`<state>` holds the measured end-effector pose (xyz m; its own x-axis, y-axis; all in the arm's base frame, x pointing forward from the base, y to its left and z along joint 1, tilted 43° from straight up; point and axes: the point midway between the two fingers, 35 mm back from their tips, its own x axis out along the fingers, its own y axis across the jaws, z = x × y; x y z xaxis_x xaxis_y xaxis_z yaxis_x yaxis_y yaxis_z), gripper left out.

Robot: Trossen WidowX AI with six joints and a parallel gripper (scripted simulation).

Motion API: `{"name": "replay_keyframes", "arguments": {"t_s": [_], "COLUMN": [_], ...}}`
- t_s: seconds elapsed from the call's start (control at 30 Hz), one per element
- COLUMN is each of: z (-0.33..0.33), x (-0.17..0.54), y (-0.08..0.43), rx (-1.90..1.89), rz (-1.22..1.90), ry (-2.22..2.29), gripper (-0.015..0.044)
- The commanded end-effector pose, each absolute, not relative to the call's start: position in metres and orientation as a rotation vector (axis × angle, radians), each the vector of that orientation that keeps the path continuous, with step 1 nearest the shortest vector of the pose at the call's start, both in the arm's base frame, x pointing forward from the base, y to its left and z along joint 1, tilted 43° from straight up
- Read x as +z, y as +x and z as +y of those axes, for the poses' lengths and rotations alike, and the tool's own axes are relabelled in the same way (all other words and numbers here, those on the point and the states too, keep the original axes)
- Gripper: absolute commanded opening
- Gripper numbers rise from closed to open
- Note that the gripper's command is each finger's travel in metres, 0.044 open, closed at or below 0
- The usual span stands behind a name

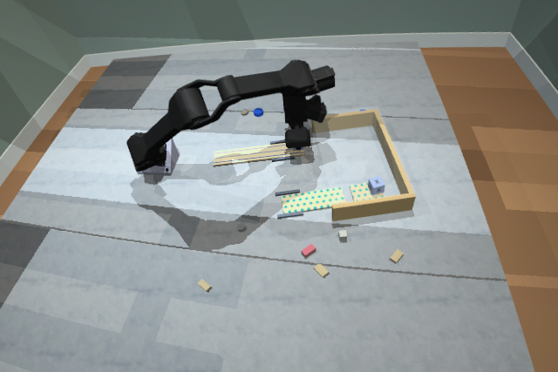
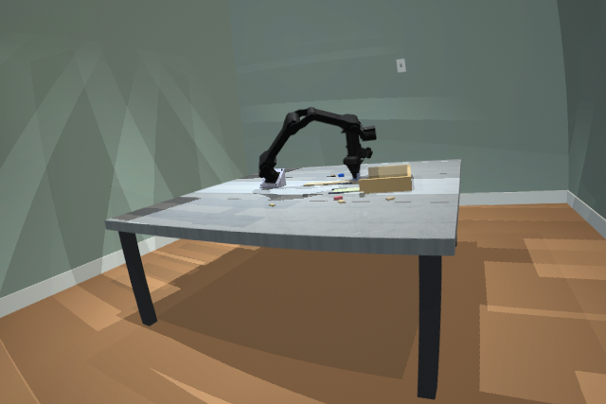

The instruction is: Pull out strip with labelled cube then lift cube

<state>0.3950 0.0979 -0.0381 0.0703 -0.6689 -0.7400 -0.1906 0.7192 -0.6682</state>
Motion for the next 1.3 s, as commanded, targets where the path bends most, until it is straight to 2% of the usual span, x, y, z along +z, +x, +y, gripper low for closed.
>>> {"name": "replay_keyframes", "arguments": {"t_s": [0.0,0.13,0.27,0.5,0.63,1.07,1.27], "z": [0.093,0.091,0.093,0.093,0.094,0.108,0.108], "x": [-0.043,-0.045,-0.043,-0.043,-0.041,-0.008,-0.006], "y": [0.394,0.394,0.395,0.395,0.392,0.336,0.331], "rx": [-0.413,-0.413,-0.416,-0.416,-0.416,-0.411,-0.411], "rz": [1.489,1.489,1.491,1.491,1.491,1.493,1.493], "ry": [-0.753,-0.753,-0.742,-0.742,-0.742,-0.753,-0.754], "gripper": [0.0250,0.0250,0.0145,0.0098,0.0000,0.0000,0.0000]}}
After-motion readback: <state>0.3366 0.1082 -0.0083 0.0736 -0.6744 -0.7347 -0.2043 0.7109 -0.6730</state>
